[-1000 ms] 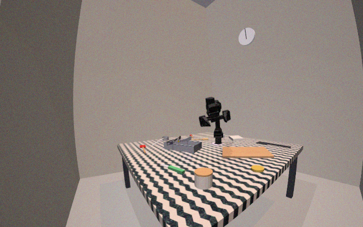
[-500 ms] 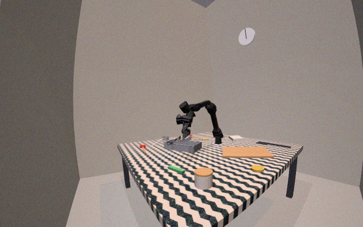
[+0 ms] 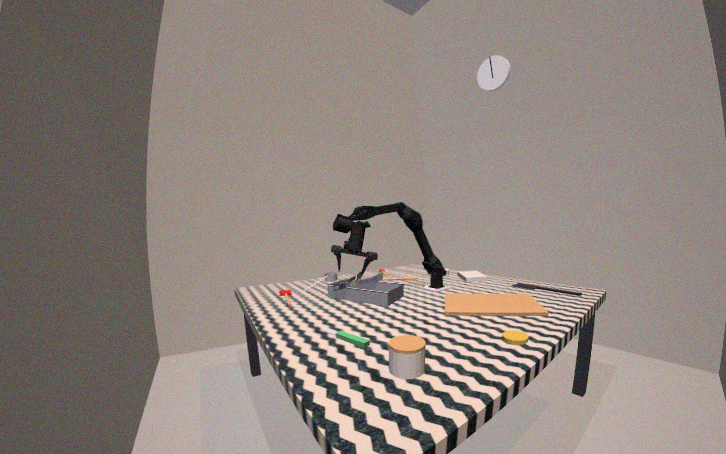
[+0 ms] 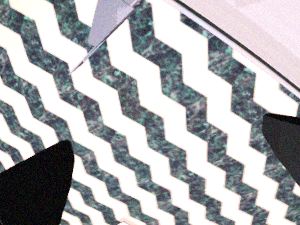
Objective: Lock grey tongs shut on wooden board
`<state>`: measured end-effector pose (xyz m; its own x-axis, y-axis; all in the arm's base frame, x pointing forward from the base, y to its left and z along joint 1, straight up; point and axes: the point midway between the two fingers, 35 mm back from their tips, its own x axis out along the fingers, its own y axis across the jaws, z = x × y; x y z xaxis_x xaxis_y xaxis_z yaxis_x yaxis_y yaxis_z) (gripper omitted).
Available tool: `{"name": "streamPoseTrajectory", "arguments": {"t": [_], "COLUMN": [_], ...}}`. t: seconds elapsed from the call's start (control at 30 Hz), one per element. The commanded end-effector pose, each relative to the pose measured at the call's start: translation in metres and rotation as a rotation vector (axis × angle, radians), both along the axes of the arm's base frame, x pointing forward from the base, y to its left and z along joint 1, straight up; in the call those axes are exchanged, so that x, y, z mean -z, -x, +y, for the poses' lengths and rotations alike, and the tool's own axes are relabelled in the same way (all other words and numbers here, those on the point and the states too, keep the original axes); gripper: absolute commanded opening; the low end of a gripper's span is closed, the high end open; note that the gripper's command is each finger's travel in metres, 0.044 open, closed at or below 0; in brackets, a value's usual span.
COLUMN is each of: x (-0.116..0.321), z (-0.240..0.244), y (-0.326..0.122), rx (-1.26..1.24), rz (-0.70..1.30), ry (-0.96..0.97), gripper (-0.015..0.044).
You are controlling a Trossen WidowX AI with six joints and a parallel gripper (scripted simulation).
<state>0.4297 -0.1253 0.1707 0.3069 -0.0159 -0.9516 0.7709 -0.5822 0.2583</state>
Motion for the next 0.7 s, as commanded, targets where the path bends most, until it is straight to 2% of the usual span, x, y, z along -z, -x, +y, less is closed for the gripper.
{"name": "streamPoseTrajectory", "arguments": {"t": [0.0, 0.07, 0.13, 0.67], "x": [0.004, 0.003, 0.003, 0.003], "z": [-0.052, -0.066, -0.070, -0.083], "y": [0.054, 0.073, 0.080, 0.081], "rx": [0.486, 0.640, 0.695, 0.695], "rz": [0.179, 0.234, 0.253, 0.252], "ry": [-0.090, -0.111, -0.118, -0.117], "gripper": [0.0440, 0.0440, 0.0440, 0.0440]}}
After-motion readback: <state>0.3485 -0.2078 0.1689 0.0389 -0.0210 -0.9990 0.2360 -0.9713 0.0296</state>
